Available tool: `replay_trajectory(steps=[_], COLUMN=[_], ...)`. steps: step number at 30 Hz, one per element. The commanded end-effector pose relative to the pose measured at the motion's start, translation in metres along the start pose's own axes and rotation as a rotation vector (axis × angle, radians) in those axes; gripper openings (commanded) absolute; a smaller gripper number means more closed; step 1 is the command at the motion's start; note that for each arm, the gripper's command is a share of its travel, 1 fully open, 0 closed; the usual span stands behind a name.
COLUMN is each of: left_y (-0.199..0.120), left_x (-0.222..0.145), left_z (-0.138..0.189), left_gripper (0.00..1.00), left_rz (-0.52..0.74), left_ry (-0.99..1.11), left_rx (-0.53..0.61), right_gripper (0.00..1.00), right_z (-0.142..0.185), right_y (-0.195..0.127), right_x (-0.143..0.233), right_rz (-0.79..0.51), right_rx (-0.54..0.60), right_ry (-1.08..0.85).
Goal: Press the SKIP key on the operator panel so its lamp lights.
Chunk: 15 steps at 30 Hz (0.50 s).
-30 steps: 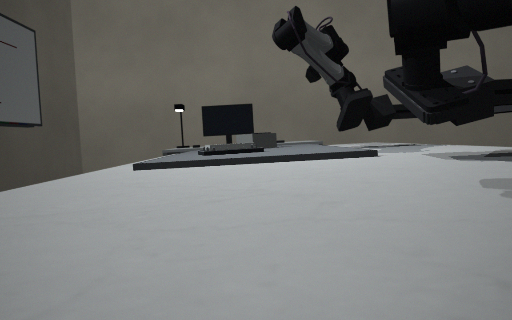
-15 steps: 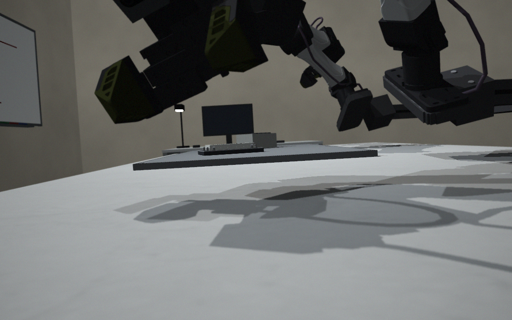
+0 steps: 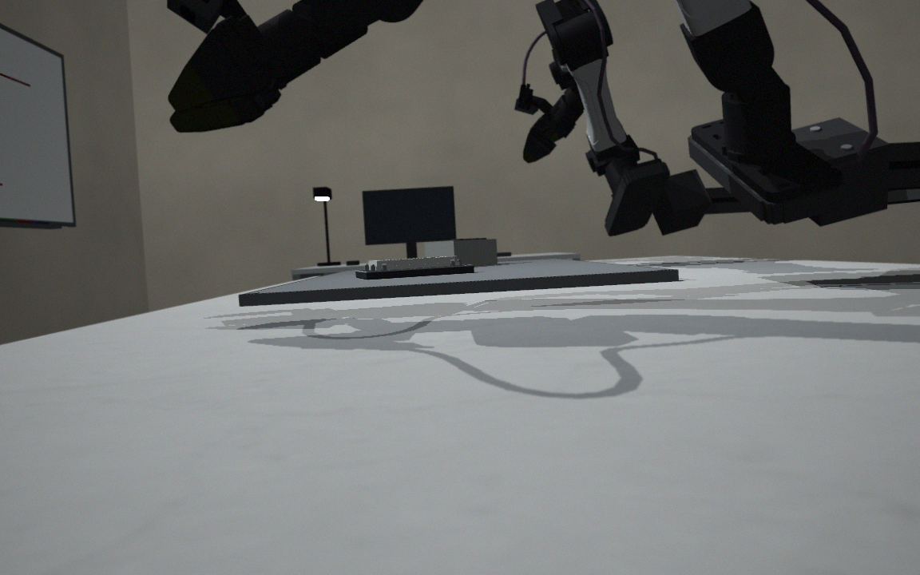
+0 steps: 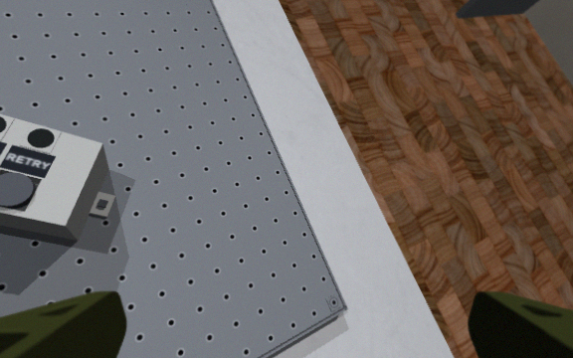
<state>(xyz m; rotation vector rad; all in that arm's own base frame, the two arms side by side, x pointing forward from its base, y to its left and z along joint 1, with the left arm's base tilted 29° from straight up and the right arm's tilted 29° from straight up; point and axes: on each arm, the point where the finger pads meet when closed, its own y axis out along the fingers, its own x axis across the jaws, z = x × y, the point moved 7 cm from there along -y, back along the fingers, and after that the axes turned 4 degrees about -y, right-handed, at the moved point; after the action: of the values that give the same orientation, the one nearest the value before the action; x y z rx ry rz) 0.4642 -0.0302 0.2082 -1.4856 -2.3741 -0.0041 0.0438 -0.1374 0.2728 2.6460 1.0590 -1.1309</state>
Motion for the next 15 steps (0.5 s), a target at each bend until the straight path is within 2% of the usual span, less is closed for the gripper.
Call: replay_trajectory(steps=[1, 3, 5, 6, 11, 15], left_y=[-0.037, -0.067, -0.067, -0.083, -0.178, -0.264], left_x=[-0.059, -0.094, -0.094, -0.109, -0.178, -0.215], left_z=[-0.023, -0.025, -0.025, -0.025, -0.024, -0.013], left_gripper=[1.0, 1.0, 1.0, 1.0, 1.0, 1.0], left_rz=[0.202, 0.31, 0.31, 0.361, 0.628, 0.839], left_ry=[0.032, 0.07, 0.07, 0.089, 0.196, 0.302], left_rx=[0.029, 0.03, 0.03, 0.031, 0.022, 0.023], right_gripper=[1.0, 1.0, 1.0, 1.0, 1.0, 1.0], right_z=[-0.005, -0.009, -0.009, -0.011, -0.022, -0.03], right_y=[0.004, 0.007, 0.007, 0.009, 0.019, 0.027], right_x=[0.002, 0.007, 0.007, 0.009, 0.023, 0.035], right_rz=[-0.034, -0.069, -0.069, -0.085, -0.193, -0.282], right_rx=[0.12, 0.12, 0.12, 0.134, 0.132, 0.141], right_ry=[-0.033, -0.044, -0.044, -0.05, -0.088, -0.143])
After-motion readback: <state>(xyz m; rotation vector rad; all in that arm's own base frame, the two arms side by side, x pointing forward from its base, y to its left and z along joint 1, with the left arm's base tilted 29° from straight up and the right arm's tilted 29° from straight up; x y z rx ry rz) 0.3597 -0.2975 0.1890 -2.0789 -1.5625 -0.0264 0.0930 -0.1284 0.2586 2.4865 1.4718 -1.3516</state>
